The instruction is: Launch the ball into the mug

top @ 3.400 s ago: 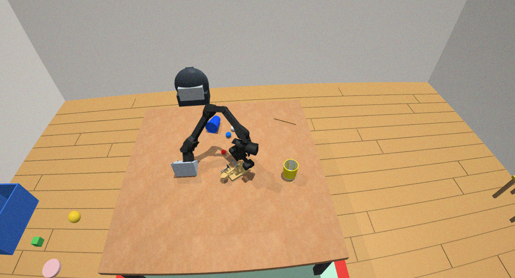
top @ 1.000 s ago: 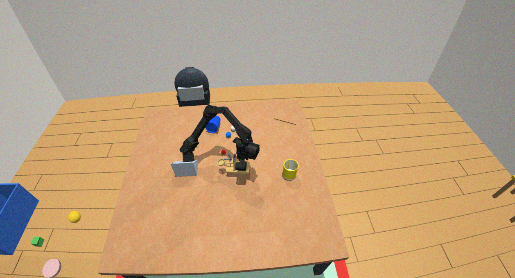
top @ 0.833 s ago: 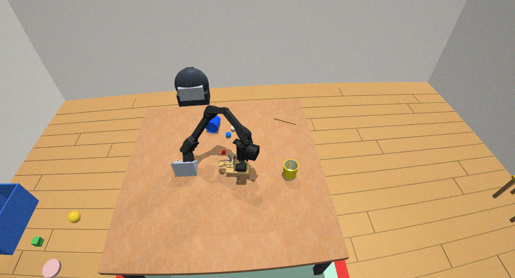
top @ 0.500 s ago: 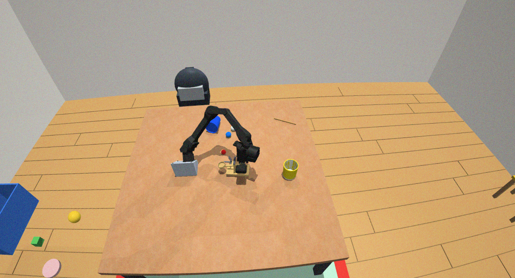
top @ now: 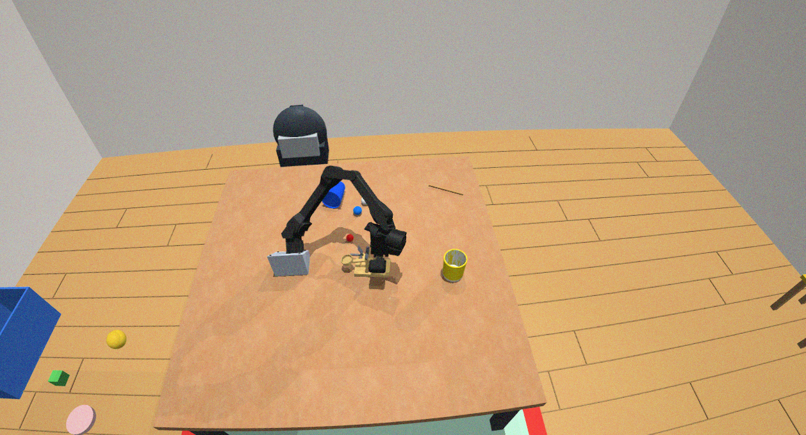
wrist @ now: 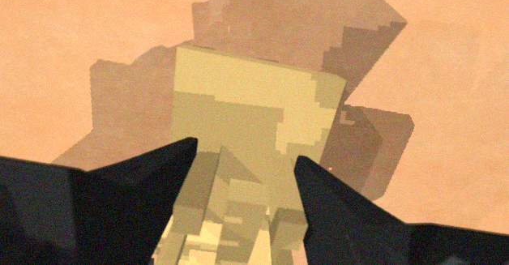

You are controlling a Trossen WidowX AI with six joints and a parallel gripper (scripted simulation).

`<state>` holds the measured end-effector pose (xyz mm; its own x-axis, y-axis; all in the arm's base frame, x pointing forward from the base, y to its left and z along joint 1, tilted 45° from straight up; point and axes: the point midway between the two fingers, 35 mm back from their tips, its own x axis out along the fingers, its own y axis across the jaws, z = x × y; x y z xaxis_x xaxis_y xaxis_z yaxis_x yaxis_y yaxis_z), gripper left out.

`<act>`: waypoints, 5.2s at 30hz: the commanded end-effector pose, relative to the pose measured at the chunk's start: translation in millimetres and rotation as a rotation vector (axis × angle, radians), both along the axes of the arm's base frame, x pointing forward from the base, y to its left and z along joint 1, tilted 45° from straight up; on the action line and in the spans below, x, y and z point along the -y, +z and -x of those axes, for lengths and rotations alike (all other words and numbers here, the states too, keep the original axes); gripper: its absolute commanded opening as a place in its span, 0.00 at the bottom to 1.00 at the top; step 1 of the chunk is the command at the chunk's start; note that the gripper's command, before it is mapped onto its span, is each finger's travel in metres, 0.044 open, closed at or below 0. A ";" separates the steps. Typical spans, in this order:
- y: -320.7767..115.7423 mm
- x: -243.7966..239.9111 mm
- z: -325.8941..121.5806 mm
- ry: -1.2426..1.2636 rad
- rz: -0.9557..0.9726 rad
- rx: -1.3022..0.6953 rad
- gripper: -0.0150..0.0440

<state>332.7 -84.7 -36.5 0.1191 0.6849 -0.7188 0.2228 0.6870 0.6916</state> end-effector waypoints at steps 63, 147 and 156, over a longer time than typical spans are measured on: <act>8.3 8.8 3.0 -0.014 -0.004 -0.004 1.00; 0.3 0.8 0.0 0.000 0.002 0.001 0.52; 2.0 2.8 0.0 0.000 0.002 0.001 0.92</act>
